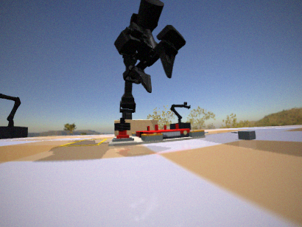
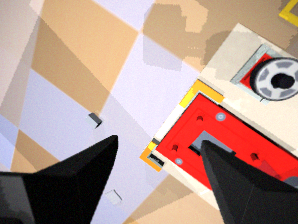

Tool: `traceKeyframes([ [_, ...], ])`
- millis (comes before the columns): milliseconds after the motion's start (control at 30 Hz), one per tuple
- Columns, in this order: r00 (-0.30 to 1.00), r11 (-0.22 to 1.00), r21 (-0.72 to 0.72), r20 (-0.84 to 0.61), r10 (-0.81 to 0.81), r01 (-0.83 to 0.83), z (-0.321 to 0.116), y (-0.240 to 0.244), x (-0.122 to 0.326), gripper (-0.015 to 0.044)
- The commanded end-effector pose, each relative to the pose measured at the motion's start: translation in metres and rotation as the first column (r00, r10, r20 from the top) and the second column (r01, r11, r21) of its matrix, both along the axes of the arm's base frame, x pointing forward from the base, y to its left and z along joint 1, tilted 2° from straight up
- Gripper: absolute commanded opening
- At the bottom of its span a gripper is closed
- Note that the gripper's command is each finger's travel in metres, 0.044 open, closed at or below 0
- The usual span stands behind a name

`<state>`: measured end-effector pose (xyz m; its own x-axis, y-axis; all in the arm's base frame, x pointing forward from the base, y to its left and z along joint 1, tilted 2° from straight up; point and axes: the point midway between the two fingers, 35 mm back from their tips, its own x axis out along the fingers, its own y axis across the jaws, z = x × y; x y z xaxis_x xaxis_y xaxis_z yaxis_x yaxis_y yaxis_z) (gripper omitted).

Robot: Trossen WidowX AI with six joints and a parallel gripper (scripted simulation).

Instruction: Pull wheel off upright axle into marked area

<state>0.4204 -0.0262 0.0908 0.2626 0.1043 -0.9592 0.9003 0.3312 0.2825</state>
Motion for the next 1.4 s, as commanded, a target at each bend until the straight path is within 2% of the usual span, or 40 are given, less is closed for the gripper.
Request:
traceKeyframes([
  [0,0.954,0.965,-0.022,-0.149,-0.261,0.26,-0.012,-0.032,-0.029,0.03],
  [100,0.864,0.896,-0.072,-0.242,-0.442,0.439,-0.018,-0.054,-0.053,0.03],
  [167,0.838,0.876,-0.086,-0.261,-0.48,0.475,-0.019,-0.059,-0.058,0.03],
  [633,0.838,0.876,-0.087,-0.26,-0.48,0.475,-0.023,-0.068,-0.061,0.03],
  [967,0.838,0.876,-0.087,-0.261,-0.48,0.475,-0.086,-0.068,-0.061,0.03],
  [1133,0.838,0.876,-0.087,-0.261,-0.48,0.475,-0.094,-0.068,-0.062,0.03],
  [1233,0.833,0.874,-0.088,-0.272,-0.482,0.477,-0.091,-0.067,-0.063,0.0221],
  [1367,0.833,0.874,-0.088,-0.272,-0.482,0.477,-0.091,-0.067,-0.063,0.0195],
])
